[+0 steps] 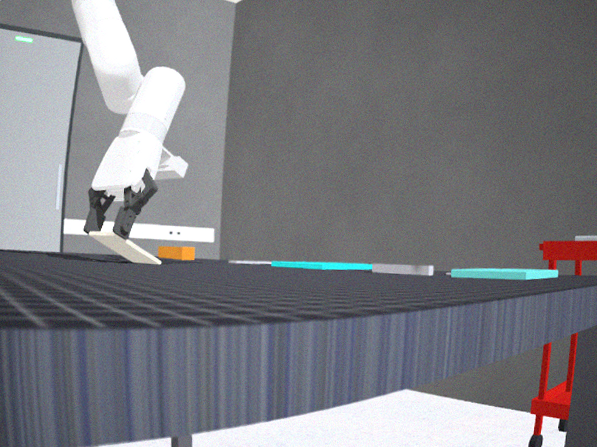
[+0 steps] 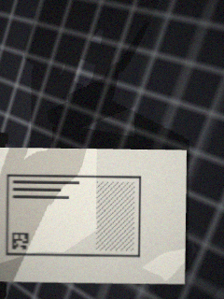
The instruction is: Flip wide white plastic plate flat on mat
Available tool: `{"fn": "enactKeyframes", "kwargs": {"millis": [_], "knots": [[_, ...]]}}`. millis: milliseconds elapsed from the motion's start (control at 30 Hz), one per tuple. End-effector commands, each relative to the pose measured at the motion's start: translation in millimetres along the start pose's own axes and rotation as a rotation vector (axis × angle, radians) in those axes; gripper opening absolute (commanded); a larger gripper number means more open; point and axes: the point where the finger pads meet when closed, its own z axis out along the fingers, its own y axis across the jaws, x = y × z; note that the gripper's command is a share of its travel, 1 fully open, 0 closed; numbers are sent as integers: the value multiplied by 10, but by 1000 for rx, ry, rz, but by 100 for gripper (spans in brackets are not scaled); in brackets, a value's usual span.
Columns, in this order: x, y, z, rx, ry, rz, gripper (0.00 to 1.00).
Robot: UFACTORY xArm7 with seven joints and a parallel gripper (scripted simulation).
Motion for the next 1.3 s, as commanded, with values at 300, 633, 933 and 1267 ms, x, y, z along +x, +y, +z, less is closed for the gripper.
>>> {"fn": "enactKeyframes", "kwargs": {"millis": [300,633,933,1267], "knots": [[49,6,-168,2,-122,2,76],[86,6,-283,2,-104,2,76],[143,6,-402,2,-77,2,76],[197,7,-512,2,-55,2,76]]}}
